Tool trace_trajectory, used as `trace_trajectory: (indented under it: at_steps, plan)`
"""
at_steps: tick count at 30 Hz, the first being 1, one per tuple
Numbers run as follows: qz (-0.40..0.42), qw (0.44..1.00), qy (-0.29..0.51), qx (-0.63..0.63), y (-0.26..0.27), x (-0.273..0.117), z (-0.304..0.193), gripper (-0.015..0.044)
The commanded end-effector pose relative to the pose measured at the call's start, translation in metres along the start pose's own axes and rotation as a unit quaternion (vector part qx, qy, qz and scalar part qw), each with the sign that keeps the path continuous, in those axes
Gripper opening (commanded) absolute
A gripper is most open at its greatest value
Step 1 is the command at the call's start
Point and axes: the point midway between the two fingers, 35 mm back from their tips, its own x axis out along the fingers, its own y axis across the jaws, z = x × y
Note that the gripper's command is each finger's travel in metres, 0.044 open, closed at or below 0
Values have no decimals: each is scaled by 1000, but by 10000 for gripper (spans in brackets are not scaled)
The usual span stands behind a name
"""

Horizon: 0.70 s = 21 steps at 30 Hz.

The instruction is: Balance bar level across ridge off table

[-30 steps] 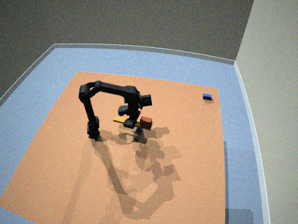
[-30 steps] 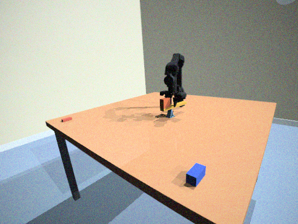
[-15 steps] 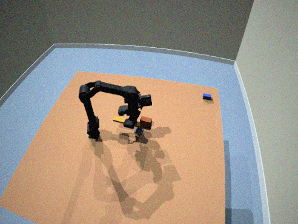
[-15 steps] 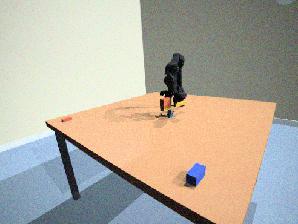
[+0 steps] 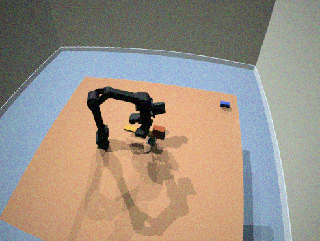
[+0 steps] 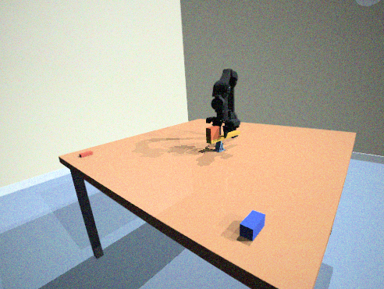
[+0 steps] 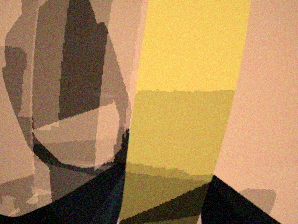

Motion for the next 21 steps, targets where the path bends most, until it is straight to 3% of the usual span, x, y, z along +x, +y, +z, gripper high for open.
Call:
trace_trajectory:
  at_steps: [1, 17, 21]
  plan:
    - [0, 1000, 0, 0, 0, 0, 0, 0]
    - [0, 1000, 0, 0, 0, 0, 0, 0]
    - [0, 1000, 0, 0, 0, 0, 0, 105]
